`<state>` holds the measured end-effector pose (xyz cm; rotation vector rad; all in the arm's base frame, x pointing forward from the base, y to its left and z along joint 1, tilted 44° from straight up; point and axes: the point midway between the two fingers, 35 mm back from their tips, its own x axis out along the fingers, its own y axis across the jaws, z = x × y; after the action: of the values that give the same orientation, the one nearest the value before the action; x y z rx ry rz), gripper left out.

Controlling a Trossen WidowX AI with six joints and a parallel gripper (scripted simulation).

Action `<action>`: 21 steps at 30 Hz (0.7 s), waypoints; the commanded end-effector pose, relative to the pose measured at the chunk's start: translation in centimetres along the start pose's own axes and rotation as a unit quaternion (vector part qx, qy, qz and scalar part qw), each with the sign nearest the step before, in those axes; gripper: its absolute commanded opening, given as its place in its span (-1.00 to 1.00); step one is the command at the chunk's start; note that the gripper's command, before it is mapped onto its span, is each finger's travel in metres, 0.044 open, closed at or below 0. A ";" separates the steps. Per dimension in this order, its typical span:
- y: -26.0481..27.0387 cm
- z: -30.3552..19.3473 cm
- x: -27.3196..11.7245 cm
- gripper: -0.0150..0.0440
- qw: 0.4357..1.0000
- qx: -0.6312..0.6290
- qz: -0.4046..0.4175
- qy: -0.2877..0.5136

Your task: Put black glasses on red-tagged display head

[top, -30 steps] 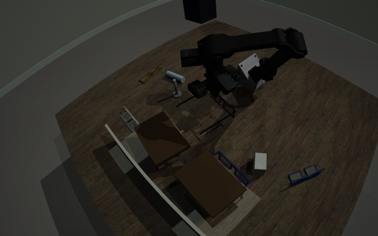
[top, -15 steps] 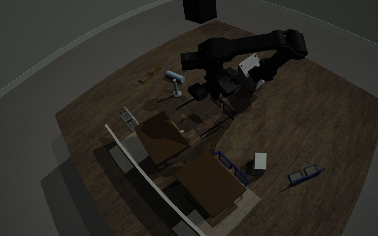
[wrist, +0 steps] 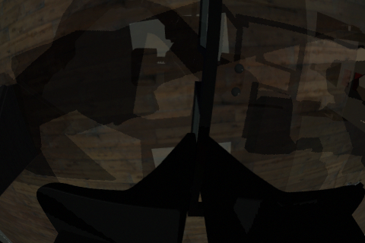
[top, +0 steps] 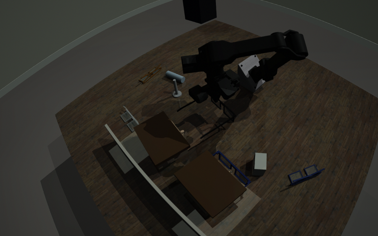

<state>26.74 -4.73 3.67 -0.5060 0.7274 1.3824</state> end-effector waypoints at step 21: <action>-2.0 0.1 0.3 -0.49 1.000 0.004 -0.006 0.002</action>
<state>28.00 -4.61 3.22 -0.5028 0.7372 1.3780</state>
